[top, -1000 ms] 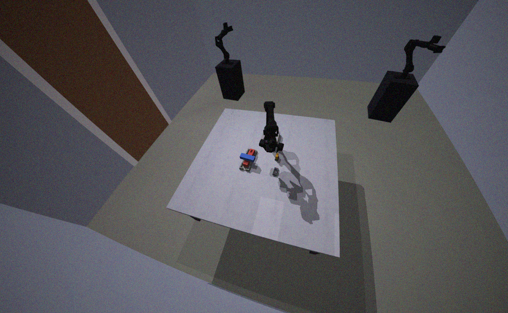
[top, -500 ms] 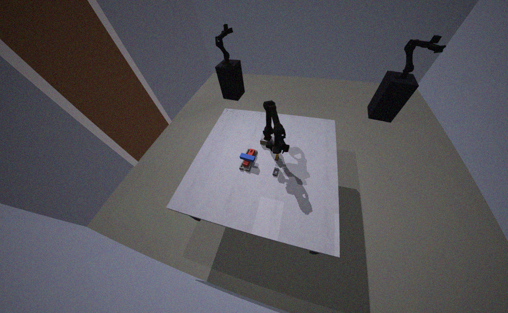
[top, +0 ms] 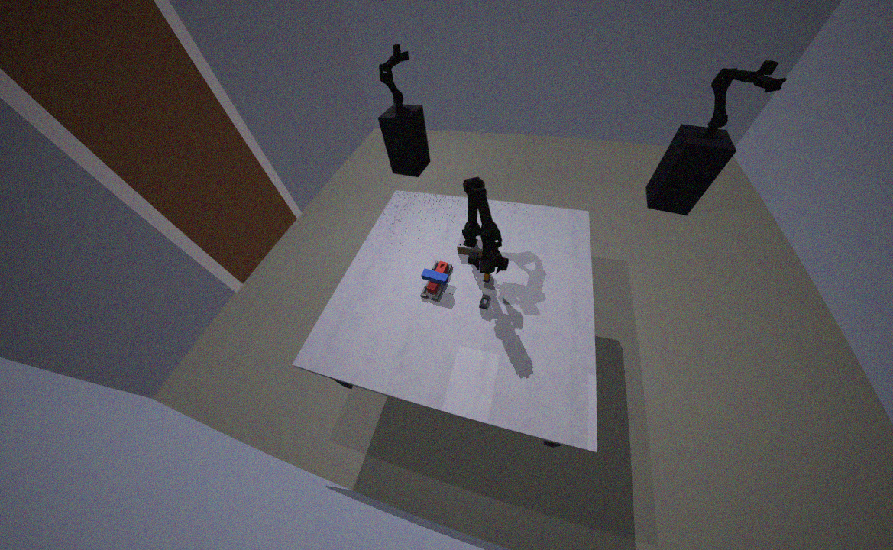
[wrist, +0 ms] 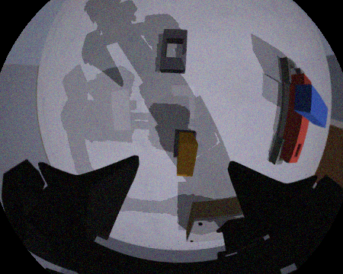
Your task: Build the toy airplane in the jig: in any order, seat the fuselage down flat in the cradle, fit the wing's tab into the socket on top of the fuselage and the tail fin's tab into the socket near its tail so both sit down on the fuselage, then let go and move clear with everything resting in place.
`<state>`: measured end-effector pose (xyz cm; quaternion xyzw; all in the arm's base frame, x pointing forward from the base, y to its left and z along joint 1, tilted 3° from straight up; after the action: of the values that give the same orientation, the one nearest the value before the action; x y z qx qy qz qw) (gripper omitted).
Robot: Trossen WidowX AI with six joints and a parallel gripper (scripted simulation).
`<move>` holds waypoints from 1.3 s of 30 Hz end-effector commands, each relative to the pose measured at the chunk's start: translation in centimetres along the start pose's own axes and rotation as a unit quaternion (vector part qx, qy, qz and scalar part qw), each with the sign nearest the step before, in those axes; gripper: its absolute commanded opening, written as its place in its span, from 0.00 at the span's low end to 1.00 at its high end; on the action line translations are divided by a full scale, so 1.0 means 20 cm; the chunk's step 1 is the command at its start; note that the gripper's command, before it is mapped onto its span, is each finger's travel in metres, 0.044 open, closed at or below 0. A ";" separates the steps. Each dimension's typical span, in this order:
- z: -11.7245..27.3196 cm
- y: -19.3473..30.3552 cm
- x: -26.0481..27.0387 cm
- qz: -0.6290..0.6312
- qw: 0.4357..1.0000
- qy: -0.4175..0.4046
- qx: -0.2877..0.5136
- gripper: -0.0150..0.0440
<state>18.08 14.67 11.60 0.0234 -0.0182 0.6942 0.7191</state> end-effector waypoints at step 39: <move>-0.25 0.02 -0.01 -0.003 1.000 0.003 0.006 0.51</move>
<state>17.80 14.76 6.78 0.0236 -0.0134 0.6942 0.7193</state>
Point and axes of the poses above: the point midway between the two fingers, 35 mm back from their tips, its own z axis back along the fingers, its own x axis across the jaws, y = z × x, the point moved 6 cm from there along z, back along the fingers, and after that the axes turned 5 degrees about -z, right-handed, at the moved point
